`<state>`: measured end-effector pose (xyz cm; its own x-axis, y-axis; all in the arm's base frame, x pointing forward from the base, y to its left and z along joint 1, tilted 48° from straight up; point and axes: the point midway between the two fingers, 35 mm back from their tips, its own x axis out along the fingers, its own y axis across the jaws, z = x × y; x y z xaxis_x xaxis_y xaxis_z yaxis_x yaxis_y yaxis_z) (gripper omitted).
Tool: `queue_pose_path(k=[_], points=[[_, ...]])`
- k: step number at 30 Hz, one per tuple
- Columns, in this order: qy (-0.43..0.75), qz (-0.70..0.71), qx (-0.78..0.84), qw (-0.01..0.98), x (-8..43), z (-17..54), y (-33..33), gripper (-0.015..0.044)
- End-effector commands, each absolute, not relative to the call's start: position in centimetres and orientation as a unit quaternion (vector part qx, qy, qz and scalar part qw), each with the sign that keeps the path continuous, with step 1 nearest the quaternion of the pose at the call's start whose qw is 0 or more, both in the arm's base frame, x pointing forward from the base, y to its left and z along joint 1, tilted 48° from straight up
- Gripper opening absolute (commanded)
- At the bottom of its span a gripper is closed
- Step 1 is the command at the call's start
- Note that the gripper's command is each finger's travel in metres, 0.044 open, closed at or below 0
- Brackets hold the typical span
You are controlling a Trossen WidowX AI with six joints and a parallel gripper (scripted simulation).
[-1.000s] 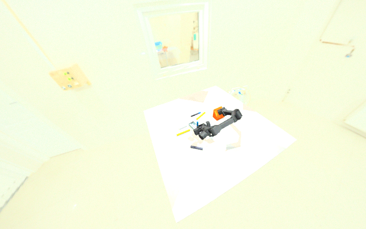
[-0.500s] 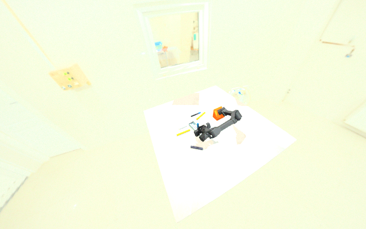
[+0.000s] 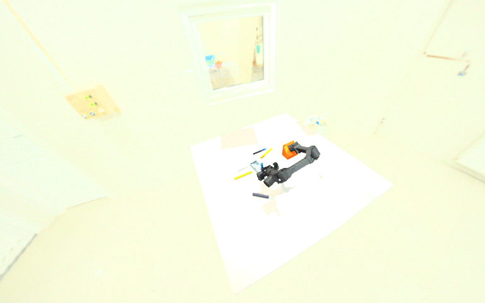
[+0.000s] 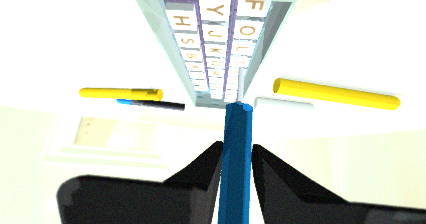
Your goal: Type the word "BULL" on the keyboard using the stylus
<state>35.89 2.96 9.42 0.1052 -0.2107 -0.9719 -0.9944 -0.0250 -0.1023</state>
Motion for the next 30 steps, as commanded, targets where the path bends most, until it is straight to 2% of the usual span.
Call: queue_pose_path(k=[1,30], points=[[0.521,0.417,-0.581,0.466,36.0,9.3,3.1,0.0081],[0.521,0.417,-0.581,0.466,36.1,8.2,4.3,0.0081]])
